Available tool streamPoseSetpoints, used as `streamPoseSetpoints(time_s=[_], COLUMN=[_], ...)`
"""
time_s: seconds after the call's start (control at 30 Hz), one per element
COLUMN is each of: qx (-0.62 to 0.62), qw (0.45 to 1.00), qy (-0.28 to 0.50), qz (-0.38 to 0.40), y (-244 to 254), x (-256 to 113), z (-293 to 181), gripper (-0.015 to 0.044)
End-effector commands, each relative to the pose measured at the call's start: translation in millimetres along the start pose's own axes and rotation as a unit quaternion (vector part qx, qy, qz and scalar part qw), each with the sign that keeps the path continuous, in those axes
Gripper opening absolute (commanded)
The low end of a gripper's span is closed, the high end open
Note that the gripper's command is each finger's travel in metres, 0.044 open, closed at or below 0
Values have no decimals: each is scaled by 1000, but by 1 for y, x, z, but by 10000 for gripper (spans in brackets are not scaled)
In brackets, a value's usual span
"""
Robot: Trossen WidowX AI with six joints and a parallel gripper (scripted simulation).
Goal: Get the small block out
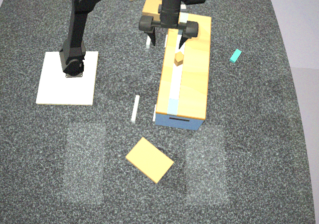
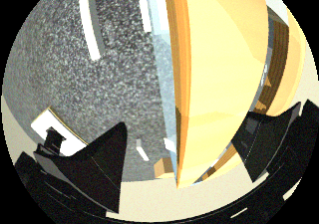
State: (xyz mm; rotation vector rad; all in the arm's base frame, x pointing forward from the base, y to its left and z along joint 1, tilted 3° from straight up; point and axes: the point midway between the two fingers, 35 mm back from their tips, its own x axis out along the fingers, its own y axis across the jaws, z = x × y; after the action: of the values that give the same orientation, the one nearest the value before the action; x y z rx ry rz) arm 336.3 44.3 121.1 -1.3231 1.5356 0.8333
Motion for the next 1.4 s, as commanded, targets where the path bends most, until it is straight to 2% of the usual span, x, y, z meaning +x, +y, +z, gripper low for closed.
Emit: streamPoseSetpoints(time_s=[0.0,0.13,0.67,0.93,1.37], qx=[-2,0,-1,-1,-1], qw=[1000,1000,1000,1000,1000], qy=[2,0,2,2,2], qz=[9,1,1,1,1], y=[3,0,0,5,5], x=[8,1,14,9,11], z=[3,0,-35,-20,-27], gripper=[400,400,400,400,400])
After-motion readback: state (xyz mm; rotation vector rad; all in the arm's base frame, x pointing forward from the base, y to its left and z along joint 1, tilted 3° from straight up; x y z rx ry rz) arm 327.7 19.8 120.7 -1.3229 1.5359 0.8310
